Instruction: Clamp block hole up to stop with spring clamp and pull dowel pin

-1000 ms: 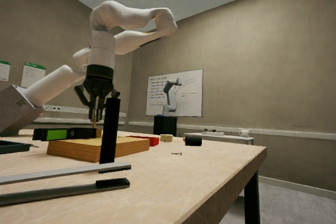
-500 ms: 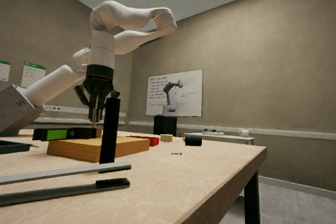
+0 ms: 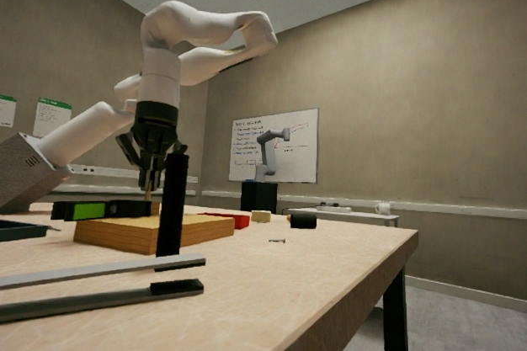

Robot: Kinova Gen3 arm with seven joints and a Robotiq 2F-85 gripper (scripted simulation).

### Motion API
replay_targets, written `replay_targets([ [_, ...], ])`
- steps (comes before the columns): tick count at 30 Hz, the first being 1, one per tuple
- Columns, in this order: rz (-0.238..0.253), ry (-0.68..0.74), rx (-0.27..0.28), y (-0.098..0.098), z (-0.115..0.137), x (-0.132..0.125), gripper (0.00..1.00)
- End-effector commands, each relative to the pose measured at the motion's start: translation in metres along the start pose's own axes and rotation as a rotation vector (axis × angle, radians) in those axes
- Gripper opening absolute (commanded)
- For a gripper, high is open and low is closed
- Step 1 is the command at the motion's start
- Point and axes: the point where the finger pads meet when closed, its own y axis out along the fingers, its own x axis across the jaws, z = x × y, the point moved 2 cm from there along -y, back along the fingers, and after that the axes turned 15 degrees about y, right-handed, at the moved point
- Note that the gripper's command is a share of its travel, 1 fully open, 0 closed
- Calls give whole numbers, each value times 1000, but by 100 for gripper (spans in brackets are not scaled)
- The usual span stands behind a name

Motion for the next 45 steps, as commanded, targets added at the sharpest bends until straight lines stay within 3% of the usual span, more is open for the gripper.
replay_targets([
  [1, 0, -12, -2, -1, 0, 0, 10],
  [45, 0, -236, -2, -1, 0, 0, 10],
])
